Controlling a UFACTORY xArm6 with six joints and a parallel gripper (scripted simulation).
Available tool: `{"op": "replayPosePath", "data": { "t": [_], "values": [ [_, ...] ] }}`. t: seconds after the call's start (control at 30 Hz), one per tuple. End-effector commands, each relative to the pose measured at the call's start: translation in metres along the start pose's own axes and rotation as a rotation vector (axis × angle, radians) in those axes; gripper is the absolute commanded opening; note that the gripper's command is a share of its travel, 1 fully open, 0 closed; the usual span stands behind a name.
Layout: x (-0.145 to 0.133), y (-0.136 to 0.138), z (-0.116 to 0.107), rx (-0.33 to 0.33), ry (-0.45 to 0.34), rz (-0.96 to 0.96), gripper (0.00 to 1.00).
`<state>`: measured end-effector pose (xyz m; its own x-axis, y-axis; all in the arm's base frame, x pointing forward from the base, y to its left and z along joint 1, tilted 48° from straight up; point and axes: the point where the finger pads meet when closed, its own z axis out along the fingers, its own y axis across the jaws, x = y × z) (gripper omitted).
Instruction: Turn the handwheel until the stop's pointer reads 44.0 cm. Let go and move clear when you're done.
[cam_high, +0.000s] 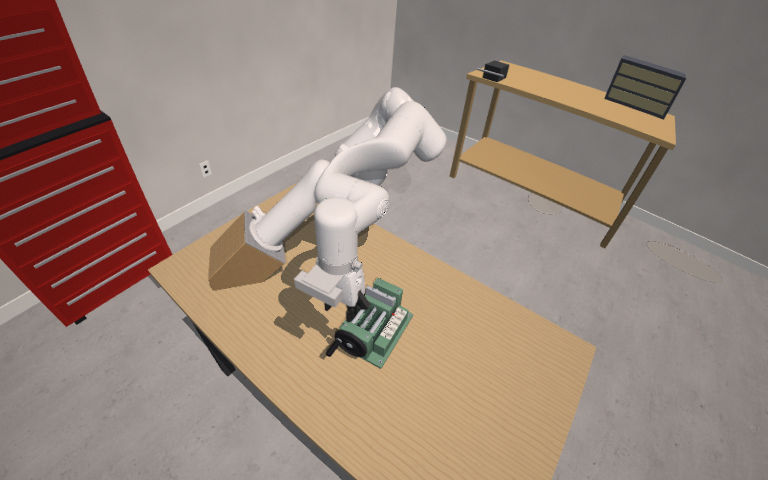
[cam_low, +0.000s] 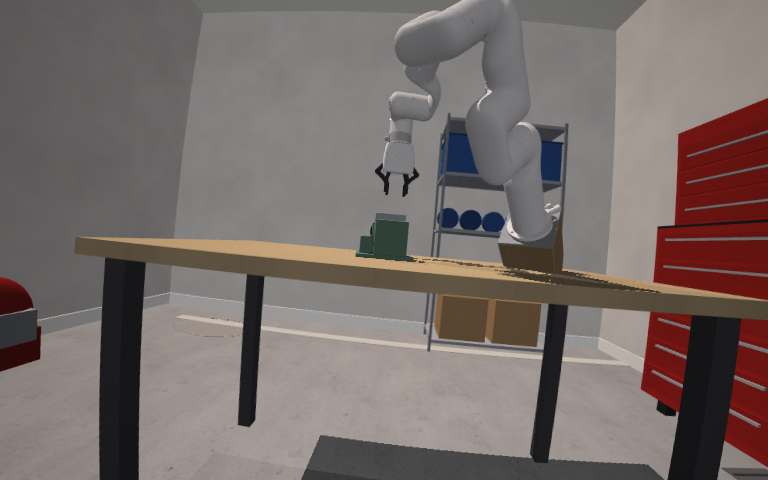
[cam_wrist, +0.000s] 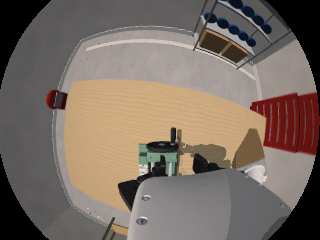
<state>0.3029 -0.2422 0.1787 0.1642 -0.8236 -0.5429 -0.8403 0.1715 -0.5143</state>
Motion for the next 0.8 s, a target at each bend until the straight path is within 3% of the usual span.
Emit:
{"op": "replayPosePath", "data": {
  "t": [0.0,0.1,0.27,0.37,0.5,0.77],
  "values": [
    [-0.052,-0.015,-0.002,0.002,0.006,-0.002,0.57],
    [-0.064,-0.018,-0.002,0.002,0.006,-0.002,0.57],
    [-0.113,-0.03,-0.002,0.002,0.006,-0.002,0.57],
    [-0.113,-0.03,-0.002,0.002,0.006,-0.002,0.57],
    [-0.155,-0.041,-0.001,0.002,0.006,-0.002,0.57],
    [-0.187,-0.05,-0.001,0.002,0.006,-0.002,0.57]
  ]
}}
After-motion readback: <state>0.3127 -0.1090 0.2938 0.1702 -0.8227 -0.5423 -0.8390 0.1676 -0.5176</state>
